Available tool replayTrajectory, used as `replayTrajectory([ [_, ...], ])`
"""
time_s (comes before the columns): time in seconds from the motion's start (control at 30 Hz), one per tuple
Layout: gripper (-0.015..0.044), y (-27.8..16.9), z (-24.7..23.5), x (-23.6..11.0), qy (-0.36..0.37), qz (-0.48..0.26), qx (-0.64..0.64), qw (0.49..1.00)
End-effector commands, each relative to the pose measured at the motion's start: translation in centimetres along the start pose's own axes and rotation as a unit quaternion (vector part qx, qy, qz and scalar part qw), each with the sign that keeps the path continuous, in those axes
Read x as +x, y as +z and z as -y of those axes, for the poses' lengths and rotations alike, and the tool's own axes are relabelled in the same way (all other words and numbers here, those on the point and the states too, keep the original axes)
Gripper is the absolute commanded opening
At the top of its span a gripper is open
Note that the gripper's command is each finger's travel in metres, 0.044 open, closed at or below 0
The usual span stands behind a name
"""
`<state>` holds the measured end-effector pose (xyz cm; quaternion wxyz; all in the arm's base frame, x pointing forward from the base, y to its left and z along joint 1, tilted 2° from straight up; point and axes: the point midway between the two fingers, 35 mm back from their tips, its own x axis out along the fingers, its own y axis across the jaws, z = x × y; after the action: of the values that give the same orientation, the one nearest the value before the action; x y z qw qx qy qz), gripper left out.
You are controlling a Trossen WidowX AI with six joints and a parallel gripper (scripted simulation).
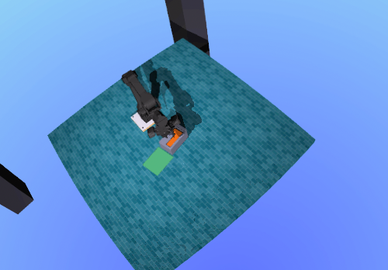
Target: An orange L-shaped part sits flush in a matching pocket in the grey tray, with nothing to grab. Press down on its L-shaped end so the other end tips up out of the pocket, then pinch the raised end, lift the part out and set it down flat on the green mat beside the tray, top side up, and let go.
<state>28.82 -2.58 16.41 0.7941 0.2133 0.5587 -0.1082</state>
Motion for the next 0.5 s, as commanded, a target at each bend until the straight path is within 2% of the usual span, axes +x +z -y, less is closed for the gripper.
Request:
replayTrajectory([
  [0.0,0.018,-2.7,-3.2,0.4,-0.023,-0.072,-0.114,0.991],
  [0.2,0.018,-7.6,-7.1,0.0,-0.062,-0.171,-0.294,0.938],
  [0.47,0.018,-7.9,-7.1,0.6,-0.063,-0.174,-0.3,0.936],
])
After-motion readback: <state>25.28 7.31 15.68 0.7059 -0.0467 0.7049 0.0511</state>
